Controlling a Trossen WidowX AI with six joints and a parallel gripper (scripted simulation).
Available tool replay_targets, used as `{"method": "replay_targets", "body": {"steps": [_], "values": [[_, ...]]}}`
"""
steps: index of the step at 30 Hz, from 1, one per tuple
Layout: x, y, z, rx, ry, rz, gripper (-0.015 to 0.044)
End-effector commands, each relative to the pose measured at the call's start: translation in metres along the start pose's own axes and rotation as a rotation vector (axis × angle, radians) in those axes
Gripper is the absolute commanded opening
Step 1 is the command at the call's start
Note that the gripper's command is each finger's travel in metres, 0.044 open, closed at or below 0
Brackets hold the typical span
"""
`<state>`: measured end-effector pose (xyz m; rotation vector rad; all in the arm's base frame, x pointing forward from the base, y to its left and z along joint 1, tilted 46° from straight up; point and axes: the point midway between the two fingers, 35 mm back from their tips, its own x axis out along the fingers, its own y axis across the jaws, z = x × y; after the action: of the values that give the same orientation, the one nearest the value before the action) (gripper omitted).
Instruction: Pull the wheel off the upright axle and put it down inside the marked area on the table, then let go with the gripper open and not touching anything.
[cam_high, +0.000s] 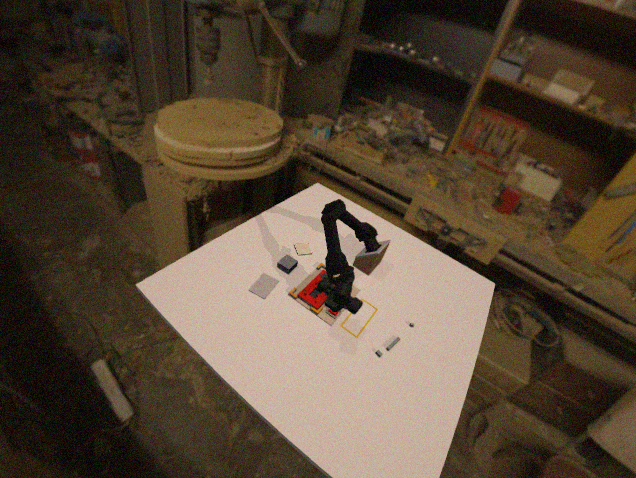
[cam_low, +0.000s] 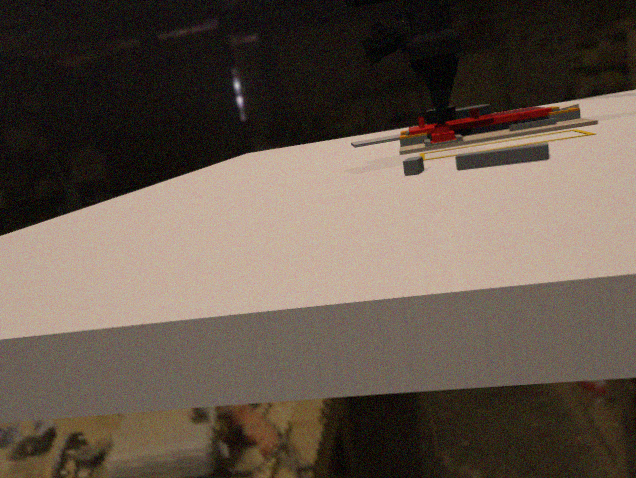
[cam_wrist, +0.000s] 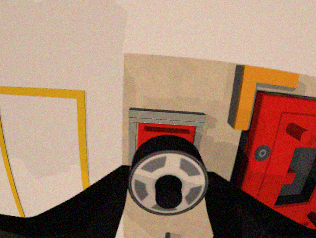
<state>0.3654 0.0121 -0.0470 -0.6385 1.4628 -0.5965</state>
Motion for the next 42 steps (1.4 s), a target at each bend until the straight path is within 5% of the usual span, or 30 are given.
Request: {"method": "replay_targets", "body": {"steps": [1,42], "values": [[-0.009,0.002,-0.001,-0.009,-0.01,0.0,0.0],[-0.023,0.002,-0.001,-0.011,-0.013,0.0,0.0]]}}
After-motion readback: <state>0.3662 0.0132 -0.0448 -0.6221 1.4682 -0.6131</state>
